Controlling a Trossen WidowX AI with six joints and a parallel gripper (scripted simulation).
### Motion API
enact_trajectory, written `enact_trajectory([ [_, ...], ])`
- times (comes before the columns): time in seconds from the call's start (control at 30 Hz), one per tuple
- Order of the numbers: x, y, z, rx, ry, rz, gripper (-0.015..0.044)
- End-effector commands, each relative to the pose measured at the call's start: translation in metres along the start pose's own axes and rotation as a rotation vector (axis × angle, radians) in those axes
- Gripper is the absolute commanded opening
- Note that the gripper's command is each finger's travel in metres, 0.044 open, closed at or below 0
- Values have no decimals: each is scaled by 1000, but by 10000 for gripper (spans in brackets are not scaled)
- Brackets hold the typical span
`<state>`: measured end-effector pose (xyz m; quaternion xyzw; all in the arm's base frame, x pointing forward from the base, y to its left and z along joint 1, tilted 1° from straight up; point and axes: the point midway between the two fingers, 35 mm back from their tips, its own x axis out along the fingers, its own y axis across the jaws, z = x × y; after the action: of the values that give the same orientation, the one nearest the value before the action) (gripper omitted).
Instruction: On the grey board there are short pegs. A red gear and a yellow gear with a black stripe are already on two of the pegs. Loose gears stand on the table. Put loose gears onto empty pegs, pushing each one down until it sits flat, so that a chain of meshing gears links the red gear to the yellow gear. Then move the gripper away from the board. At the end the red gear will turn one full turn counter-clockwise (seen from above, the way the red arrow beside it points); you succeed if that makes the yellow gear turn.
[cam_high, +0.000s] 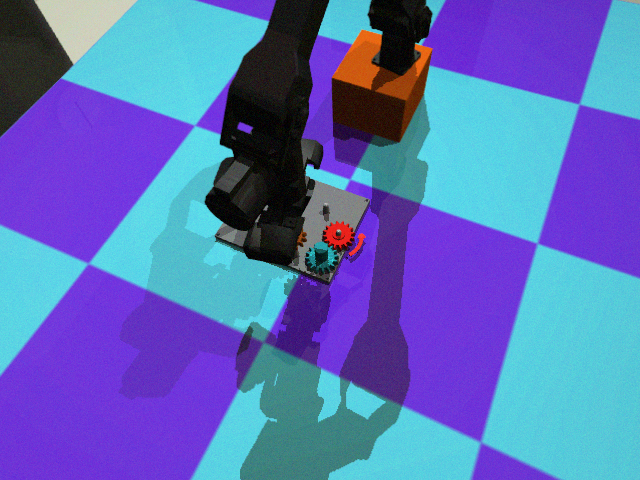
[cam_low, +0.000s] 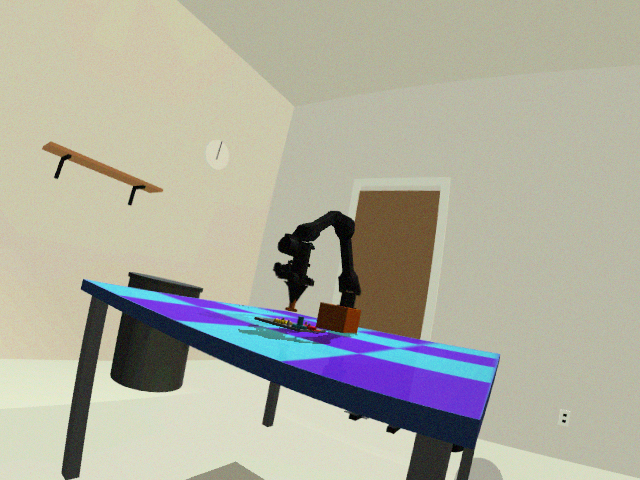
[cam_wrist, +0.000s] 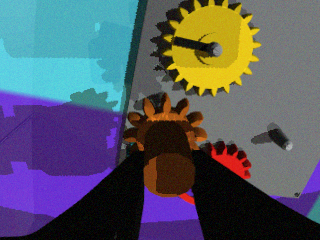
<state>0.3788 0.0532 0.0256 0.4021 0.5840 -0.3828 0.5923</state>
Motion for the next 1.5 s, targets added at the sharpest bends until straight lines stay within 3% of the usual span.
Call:
enact_trajectory([
  [0.0, 0, 0, 1, 20, -3, 0, 0],
  [0.63, 22, 0, 1, -92, -3, 0, 0],
  [1.3, 43, -1, 1, 347, -2, 1, 0],
  [1.47, 44, 0, 1, 316, -2, 1, 0],
])
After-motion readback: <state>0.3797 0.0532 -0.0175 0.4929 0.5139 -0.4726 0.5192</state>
